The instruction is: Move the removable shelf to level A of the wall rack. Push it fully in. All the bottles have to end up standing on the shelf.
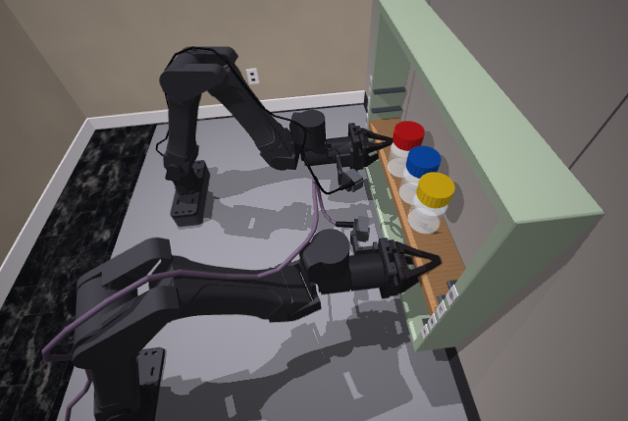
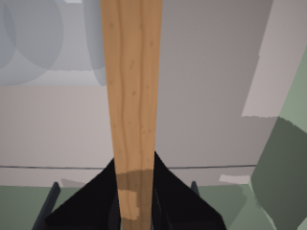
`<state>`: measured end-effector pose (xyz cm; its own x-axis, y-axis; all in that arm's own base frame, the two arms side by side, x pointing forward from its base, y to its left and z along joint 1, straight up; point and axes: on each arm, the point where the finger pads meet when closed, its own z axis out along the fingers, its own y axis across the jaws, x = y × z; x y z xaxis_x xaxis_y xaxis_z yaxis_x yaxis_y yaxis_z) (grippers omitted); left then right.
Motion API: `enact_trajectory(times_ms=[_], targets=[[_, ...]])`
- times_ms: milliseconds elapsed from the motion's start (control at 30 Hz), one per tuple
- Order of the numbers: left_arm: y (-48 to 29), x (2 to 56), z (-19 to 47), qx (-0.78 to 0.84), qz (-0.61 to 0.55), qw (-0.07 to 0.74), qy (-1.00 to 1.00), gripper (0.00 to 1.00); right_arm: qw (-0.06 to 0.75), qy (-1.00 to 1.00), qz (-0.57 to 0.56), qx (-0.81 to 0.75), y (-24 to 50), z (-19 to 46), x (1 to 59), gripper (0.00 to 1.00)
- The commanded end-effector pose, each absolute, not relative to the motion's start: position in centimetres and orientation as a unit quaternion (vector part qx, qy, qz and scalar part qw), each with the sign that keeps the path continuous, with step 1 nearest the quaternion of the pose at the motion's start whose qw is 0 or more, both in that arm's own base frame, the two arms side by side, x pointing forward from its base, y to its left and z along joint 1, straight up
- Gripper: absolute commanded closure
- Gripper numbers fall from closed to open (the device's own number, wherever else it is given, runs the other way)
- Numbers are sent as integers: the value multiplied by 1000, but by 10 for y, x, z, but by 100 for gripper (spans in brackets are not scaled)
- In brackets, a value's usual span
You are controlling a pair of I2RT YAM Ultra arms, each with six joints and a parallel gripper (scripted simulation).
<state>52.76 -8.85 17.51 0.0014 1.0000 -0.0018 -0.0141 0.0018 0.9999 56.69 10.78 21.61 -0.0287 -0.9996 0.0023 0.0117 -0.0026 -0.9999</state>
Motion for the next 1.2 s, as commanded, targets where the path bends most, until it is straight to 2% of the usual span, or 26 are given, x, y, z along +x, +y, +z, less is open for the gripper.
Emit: enact_trajectory(times_ms=[0, 1167], targets=[[-87, 534, 175, 500, 500, 500, 500, 100, 492, 507, -507, -492, 106, 216, 573, 100], [-87, 534, 187, 500, 500, 500, 500, 100, 492, 507, -507, -492, 106, 228, 573, 100]])
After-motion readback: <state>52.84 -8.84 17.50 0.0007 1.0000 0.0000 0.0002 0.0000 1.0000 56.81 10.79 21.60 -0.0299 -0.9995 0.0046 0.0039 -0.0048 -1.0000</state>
